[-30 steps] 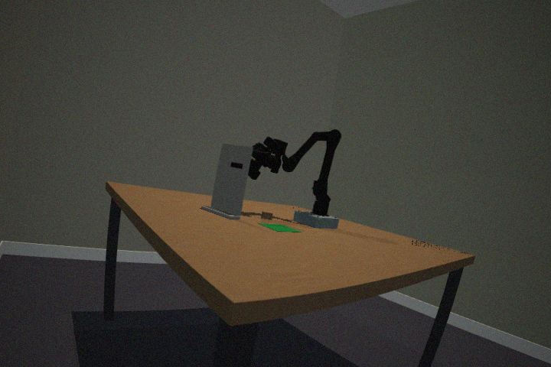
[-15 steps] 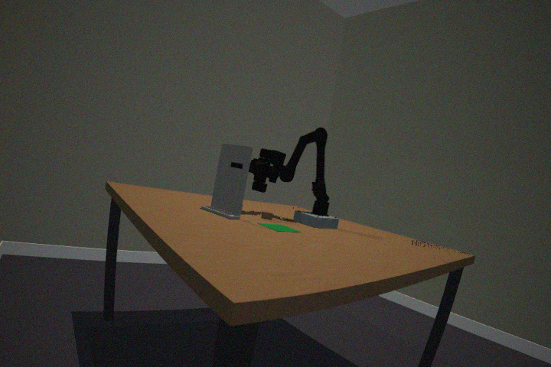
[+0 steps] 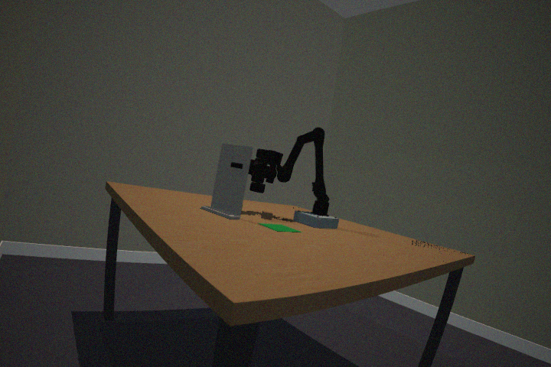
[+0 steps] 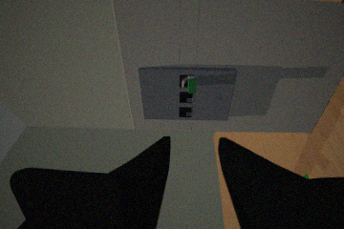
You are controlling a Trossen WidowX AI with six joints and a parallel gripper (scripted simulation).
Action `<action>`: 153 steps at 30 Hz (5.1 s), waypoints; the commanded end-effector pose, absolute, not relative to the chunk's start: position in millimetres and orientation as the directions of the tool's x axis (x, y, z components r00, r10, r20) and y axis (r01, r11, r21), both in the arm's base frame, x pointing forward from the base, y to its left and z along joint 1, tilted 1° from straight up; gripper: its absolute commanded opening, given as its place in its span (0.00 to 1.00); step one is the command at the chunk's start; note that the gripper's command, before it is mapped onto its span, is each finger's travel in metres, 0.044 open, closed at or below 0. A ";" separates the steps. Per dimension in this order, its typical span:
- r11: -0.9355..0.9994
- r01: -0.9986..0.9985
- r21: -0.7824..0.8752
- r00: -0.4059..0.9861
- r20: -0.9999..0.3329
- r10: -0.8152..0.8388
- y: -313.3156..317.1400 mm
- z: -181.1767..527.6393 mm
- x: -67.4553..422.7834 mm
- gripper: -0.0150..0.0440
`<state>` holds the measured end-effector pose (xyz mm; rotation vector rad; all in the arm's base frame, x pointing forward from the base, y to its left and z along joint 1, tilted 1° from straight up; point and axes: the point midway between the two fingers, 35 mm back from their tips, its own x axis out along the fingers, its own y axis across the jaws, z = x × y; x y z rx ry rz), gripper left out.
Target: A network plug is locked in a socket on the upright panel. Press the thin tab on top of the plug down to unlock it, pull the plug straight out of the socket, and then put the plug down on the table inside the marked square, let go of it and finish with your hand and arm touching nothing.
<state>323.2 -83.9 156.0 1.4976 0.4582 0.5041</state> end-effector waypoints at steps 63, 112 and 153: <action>0.010 -0.044 0.999 0.817 0.030 0.576 -49.8 161.4 413.5 0.28; 0.011 -0.041 0.999 0.817 0.027 0.576 -60.7 159.5 387.3 0.25; 0.013 -0.038 0.999 0.817 0.024 0.576 -78.2 157.8 361.2 0.25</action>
